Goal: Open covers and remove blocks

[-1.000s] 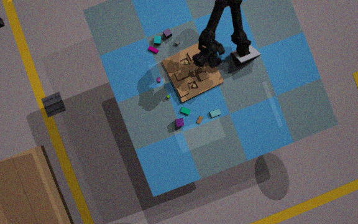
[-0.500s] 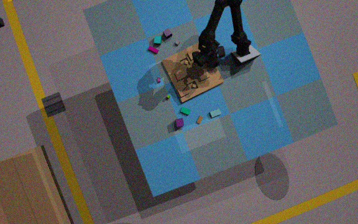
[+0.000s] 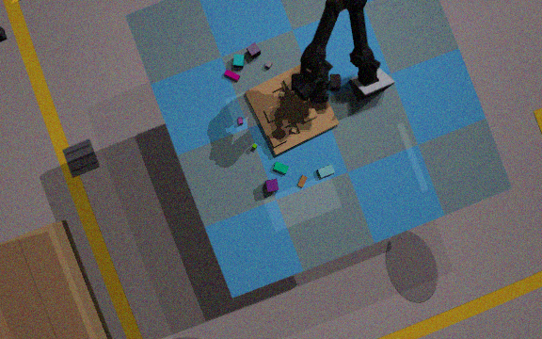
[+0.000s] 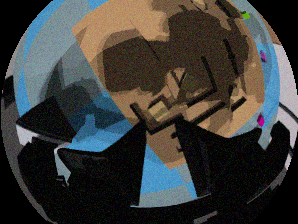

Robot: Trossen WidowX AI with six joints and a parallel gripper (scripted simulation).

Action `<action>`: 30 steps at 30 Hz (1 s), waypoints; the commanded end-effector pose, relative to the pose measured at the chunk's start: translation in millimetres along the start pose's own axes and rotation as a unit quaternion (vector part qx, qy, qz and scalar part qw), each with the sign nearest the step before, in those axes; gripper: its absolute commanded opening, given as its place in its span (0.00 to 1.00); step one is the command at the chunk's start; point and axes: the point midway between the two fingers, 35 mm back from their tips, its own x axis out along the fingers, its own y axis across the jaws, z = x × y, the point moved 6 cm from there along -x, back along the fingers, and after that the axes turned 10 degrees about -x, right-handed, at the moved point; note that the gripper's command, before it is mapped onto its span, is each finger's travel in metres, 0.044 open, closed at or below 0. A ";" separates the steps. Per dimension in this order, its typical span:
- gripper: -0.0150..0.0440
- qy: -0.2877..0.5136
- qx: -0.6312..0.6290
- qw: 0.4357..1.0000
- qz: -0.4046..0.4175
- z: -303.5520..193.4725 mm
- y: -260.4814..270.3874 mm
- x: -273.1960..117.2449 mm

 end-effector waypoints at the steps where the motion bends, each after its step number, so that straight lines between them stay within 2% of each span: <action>1: 0.50 0.002 0.027 1.000 -0.002 -0.1 -0.4 0.2; 30: 0.50 0.001 0.240 0.971 -0.002 0.3 -0.7 0.2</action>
